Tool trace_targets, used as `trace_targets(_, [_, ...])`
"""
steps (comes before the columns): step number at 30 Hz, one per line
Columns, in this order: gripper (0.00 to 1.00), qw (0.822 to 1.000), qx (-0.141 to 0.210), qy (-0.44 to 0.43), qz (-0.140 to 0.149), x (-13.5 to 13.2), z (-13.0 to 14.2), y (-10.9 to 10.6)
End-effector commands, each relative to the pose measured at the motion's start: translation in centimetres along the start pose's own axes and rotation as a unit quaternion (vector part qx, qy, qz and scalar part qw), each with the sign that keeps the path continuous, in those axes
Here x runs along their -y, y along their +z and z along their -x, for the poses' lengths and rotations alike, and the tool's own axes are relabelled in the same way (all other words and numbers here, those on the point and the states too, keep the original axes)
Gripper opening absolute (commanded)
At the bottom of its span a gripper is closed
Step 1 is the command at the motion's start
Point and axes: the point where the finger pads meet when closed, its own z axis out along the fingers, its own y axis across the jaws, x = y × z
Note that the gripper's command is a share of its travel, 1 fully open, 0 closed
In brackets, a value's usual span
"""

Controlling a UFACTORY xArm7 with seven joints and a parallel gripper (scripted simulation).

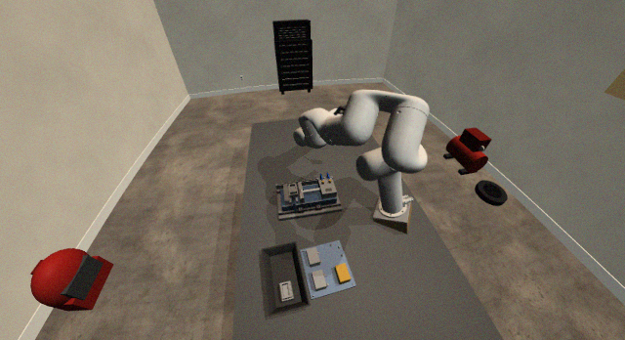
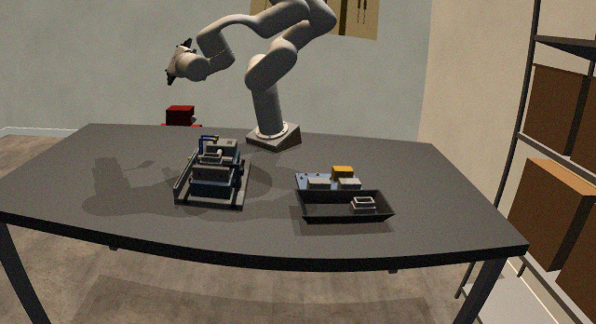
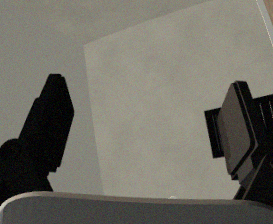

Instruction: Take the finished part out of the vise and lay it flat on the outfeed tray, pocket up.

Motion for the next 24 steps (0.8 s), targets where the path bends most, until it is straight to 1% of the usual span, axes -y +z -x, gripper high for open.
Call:
trace_targets(1, [1.00,1.000,0.000,0.001,0.000,0.1,0.1,0.0])
trace_targets(19, [1.00,1.000,-0.001,0.002,0.003,0.0,0.0,-0.1])
trace_targets(21, [1.00,1.000,-0.007,0.004,0.018,-0.6,-0.2,-0.4])
trace_targets(22, [1.00,0.999,-0.014,0.006,0.033,-1.2,-0.5,-0.7])
trace_targets(24, [1.00,0.996,-0.033,0.012,0.079,-3.0,-1.2,-2.0])
